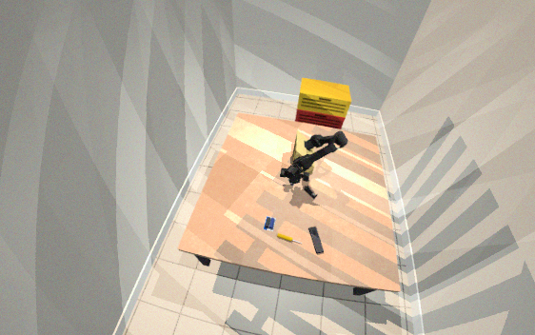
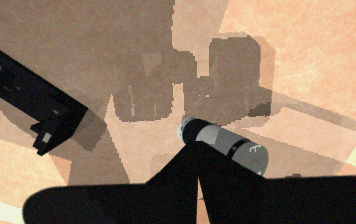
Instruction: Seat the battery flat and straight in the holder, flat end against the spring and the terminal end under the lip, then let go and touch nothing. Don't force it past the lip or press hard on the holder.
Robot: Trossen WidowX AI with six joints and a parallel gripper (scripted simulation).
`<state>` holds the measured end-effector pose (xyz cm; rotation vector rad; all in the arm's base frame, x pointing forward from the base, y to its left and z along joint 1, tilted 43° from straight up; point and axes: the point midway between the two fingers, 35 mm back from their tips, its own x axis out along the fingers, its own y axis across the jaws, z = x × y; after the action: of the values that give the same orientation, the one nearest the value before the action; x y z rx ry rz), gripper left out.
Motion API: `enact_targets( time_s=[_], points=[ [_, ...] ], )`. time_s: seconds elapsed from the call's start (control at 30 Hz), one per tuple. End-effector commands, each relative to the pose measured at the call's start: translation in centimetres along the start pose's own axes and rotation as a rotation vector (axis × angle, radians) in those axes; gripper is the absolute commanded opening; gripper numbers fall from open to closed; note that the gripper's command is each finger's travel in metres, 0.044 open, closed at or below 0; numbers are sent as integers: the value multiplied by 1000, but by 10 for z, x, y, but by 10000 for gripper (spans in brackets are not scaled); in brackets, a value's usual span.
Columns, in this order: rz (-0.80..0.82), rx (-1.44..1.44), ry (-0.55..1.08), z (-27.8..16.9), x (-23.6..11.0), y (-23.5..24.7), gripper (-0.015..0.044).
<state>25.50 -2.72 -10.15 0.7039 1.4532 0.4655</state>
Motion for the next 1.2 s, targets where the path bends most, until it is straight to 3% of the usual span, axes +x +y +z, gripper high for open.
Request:
enact_targets(
  time_s=[0.0, 0.37, 0.67, 1.1, 1.17],
  points=[
    [-4, -1, 4, -1, 0, -8, 0],
    [-1, 2, 4, -2, 0, -17, 0],
    [-7, -1, 4, -1, -78, -20, 0],
    [-4, 3, 3, -1, -77, -19, 0],
    [-4, 61, 3, -1, -75, -20, 53]
  ],
)
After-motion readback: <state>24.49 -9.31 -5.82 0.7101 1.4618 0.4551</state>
